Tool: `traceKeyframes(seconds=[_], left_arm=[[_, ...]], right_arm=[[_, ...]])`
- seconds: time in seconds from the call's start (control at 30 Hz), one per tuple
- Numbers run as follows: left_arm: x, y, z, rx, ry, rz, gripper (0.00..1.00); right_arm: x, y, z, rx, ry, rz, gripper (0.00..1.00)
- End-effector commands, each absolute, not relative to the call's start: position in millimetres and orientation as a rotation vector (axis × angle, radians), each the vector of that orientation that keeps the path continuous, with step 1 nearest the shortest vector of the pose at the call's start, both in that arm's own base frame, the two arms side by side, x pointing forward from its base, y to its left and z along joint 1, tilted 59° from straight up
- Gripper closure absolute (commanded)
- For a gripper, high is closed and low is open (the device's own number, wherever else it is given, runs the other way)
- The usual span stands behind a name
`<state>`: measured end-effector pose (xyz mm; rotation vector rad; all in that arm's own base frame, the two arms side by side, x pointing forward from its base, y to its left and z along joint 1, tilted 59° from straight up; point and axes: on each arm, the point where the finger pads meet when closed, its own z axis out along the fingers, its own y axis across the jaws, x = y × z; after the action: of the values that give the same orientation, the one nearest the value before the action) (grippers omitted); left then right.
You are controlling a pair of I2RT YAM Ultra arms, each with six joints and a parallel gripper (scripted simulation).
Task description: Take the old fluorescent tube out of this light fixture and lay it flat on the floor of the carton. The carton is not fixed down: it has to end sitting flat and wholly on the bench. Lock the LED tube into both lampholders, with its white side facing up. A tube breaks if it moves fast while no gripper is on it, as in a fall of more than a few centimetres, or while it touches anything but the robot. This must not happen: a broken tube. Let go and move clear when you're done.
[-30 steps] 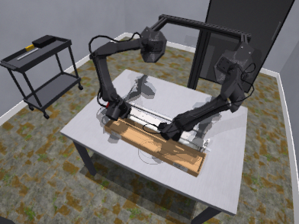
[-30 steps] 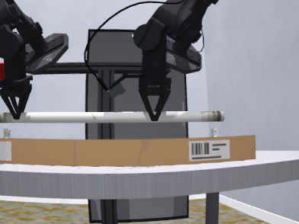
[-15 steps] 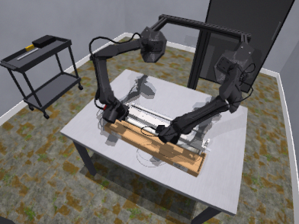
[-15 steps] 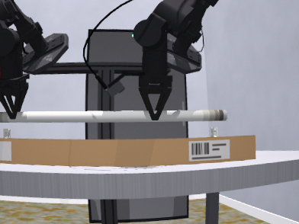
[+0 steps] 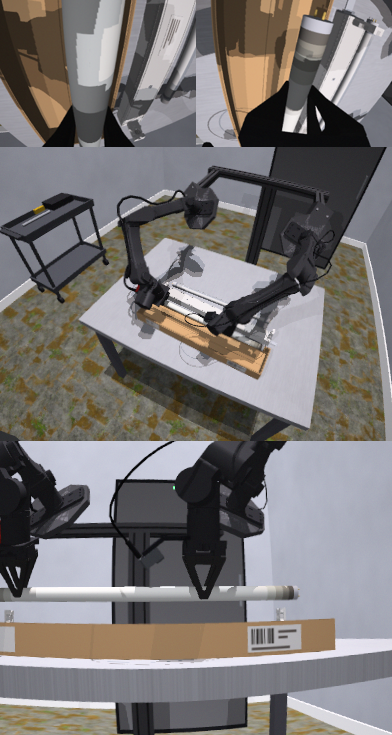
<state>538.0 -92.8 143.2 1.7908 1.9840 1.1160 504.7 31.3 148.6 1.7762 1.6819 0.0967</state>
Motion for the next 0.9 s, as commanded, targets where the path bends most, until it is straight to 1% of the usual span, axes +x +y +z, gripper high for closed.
traceKeyframes(seconds=[0.0, 0.1, 0.23, 0.3, 0.47, 0.53, 0.57, 0.87], left_arm=[[537, -112, 155, 1.819, 1.931, 1.076, 0.89], [538, -111, 147, 1.839, 1.948, 1.069, 0.89], [539, -114, 161, 1.82, 1.93, 1.075, 0.89], [541, -114, 147, 1.852, 1.943, 1.069, 0.89], [542, -115, 167, 1.817, 1.927, 1.076, 0.89], [544, -116, 151, 1.851, 1.942, 1.068, 0.89], [544, -116, 159, 1.83, 1.933, 1.073, 0.89], [547, -117, 165, 1.834, 1.934, 1.071, 0.89]], right_arm=[[506, 47, 154, 1.758, 1.712, 0.115, 0.89], [506, 43, 151, 1.755, 1.715, 0.083, 0.89], [509, 48, 153, 1.756, 1.722, 0.101, 0.89], [509, 48, 154, 1.758, 1.722, 0.1, 0.89], [513, 49, 158, 1.755, 1.718, 0.108, 0.89], [513, 49, 158, 1.759, 1.72, 0.102, 0.89], [514, 50, 159, 1.758, 1.716, 0.108, 0.89], [516, 50, 164, 1.756, 1.718, 0.102, 0.89]])
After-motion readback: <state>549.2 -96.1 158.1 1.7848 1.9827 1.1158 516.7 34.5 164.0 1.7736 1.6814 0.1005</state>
